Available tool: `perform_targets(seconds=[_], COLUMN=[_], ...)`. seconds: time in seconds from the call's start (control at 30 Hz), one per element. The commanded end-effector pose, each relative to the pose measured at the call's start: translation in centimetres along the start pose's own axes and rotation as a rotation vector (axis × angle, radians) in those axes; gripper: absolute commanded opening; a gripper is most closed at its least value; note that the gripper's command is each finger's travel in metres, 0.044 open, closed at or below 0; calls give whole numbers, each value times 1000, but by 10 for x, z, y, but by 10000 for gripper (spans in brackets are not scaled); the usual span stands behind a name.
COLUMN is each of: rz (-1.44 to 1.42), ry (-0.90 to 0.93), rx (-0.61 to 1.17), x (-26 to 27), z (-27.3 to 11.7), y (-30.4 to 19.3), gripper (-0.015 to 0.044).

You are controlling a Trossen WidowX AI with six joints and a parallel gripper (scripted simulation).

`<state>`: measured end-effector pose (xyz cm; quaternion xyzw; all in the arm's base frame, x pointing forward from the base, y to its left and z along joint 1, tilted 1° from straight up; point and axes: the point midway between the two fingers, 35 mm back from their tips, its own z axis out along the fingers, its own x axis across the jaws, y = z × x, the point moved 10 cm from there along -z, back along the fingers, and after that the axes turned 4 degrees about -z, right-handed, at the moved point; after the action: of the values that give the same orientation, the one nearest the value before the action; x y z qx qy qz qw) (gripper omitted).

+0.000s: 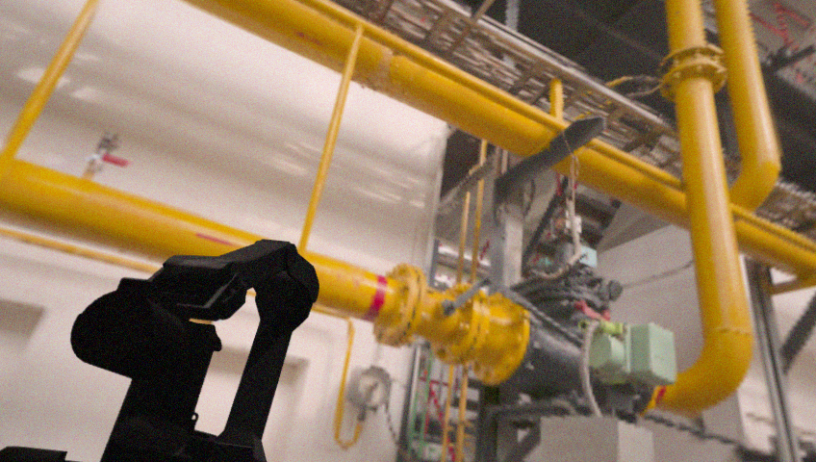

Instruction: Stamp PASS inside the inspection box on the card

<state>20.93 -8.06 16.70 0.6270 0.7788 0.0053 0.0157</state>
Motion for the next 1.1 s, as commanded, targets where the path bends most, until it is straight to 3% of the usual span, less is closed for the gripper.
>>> perform_targets(seconds=[0.0,0.43,1.07], rz=[3,3,0], ry=[-3,-3,1], rx=[4,4,2], x=[0,2,2], z=[8,24,21], y=[-1,-3,-2], gripper=[230,230,103])
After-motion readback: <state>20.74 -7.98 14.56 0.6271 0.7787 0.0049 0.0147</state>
